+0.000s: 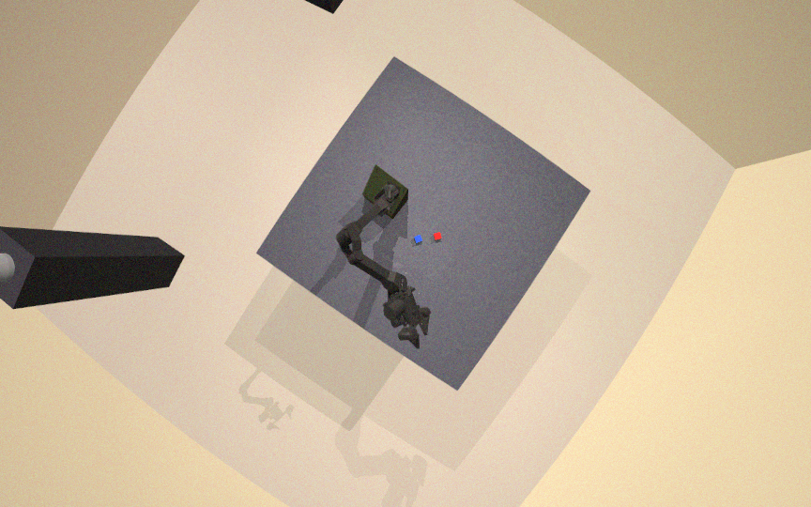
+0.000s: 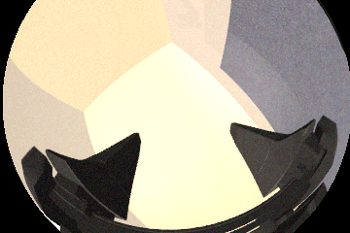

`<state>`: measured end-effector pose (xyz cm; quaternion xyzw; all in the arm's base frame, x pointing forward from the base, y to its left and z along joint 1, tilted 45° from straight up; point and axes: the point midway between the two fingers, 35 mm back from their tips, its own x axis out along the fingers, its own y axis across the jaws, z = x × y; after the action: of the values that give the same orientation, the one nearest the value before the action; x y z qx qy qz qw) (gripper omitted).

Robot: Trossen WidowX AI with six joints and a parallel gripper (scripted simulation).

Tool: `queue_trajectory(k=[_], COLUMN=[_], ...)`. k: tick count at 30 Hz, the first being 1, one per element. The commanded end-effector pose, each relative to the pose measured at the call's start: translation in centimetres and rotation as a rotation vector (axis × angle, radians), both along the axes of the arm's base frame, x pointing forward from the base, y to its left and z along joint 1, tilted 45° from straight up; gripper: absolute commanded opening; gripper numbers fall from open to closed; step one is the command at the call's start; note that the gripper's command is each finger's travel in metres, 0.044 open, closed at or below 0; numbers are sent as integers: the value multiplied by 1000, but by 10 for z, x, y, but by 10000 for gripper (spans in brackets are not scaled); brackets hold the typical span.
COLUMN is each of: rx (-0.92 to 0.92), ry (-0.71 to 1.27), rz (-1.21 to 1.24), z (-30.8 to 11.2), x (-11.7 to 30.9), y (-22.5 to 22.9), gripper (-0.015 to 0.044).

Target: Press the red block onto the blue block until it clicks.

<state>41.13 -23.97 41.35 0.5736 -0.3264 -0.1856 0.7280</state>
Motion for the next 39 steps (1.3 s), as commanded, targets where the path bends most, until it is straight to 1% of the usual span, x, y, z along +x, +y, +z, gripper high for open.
queue_trajectory(k=[1,2,4,11,17,21,26,31,34,36,39], rx=[0,3,23,95,104,79,2,-125,-246,-279,-279], ry=[0,9,82,491,885,1155,1541,1928,2201,2266,2266], rz=[0,-1,-6,-22,-18,-5,25,67,105,115,115], z=[0,-3,-25,-142,-243,-303,-370,-417,-436,-440,-440], x=[0,1,10,36,30,11,-31,-85,-121,-129,-129], y=[0,0,1,20,47,68,96,118,130,132,132], gripper=[426,440,440,440,440,440,440,440,440,440,440])
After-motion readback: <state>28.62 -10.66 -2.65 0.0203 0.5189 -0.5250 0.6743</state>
